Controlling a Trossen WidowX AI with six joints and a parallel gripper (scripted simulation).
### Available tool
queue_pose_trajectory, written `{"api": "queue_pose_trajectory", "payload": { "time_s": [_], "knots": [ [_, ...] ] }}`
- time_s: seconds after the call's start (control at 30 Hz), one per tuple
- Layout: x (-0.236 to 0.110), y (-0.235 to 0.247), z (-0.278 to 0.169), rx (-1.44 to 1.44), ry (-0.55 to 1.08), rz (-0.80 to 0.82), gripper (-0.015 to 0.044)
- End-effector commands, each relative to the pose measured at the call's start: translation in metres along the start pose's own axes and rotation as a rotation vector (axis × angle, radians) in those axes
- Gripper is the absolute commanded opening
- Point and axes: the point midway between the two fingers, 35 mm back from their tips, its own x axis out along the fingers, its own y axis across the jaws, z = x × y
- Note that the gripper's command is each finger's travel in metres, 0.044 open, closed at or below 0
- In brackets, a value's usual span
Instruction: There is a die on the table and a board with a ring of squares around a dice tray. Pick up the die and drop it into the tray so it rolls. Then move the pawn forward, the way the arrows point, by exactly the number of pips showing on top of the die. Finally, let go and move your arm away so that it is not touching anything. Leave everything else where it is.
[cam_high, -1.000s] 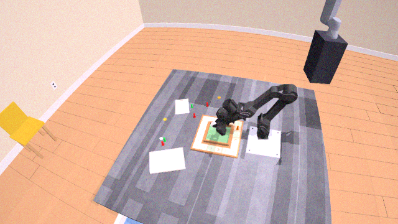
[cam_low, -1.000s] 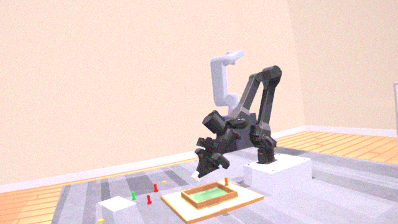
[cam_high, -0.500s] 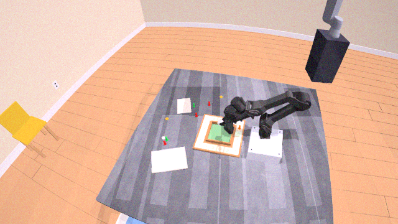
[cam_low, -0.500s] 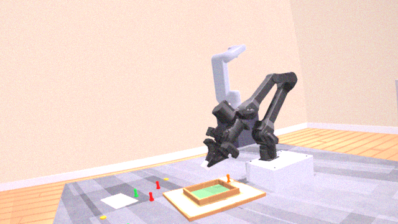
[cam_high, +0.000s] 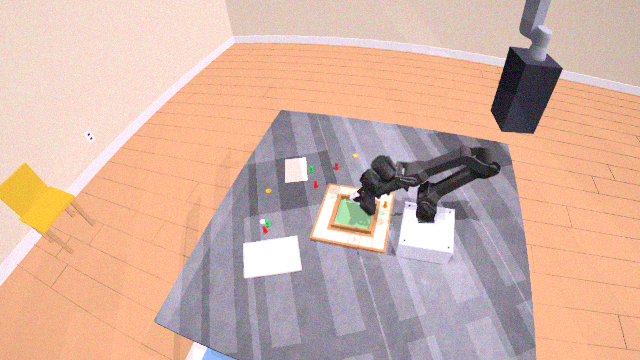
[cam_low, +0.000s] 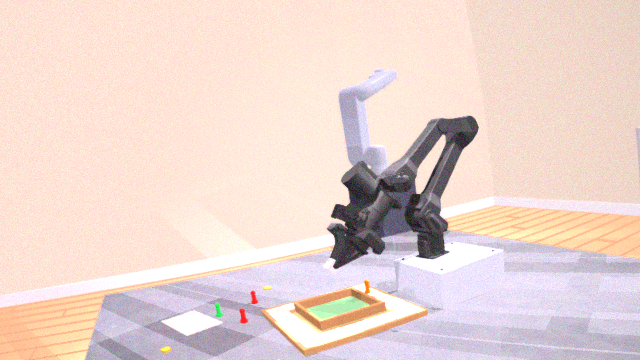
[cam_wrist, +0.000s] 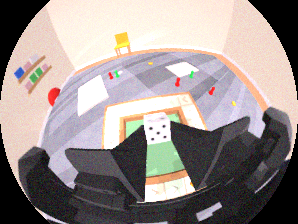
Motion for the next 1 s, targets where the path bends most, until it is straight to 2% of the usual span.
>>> {"api": "queue_pose_trajectory", "payload": {
  "time_s": [0.0,0.17,0.3,0.43,0.97],
  "knots": [
    [0.000,0.000,0.000,0.000,0.000,0.000,0.0105],
    [-0.001,0.000,0.002,0.000,0.000,0.000,0.0236],
    [-0.025,0.000,0.029,0.002,0.006,-0.003,0.0341],
    [-0.026,0.000,0.030,0.002,0.014,-0.003,0.0440],
    [0.013,0.000,0.016,0.003,0.754,-0.002,0.0440]
  ]
}}
